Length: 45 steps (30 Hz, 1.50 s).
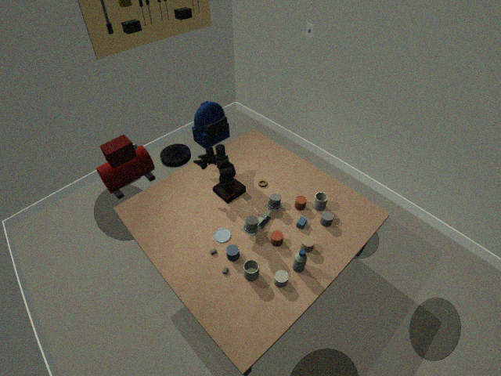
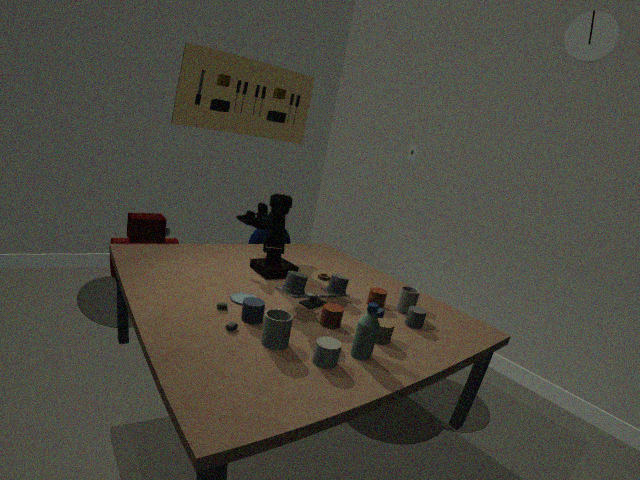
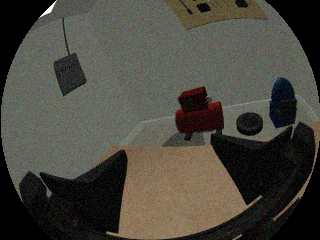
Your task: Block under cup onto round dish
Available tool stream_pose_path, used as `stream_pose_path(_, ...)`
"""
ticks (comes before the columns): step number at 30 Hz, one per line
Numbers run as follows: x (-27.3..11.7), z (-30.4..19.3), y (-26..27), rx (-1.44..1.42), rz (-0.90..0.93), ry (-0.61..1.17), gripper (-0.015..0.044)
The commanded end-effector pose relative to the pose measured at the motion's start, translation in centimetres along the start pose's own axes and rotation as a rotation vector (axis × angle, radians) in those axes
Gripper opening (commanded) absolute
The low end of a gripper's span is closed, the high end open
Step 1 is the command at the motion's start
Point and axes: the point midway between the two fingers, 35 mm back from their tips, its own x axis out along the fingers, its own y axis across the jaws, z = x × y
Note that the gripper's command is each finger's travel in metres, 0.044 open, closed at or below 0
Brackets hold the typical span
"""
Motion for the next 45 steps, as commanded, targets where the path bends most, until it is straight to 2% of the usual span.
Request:
stream_pose_path(1,0.0,0.0,0.0,-0.001,-0.002,0.0,0.0426)
stream_pose_path(2,0.0,0.1,-0.1,-0.003,-0.008,0.0,0.044)
stream_pose_path(11,-0.8,0.9,-2.4,-0.013,-0.128,-0.011,0.044)
stream_pose_path(21,-4.2,2.8,-7.0,0.055,-0.381,-0.062,0.044)
stream_pose_path(33,-12.4,4.7,-12.2,0.102,-0.79,-0.128,0.044)
stream_pose_path(45,-22.2,5.4,-13.8,0.173,-1.196,-0.184,0.044)
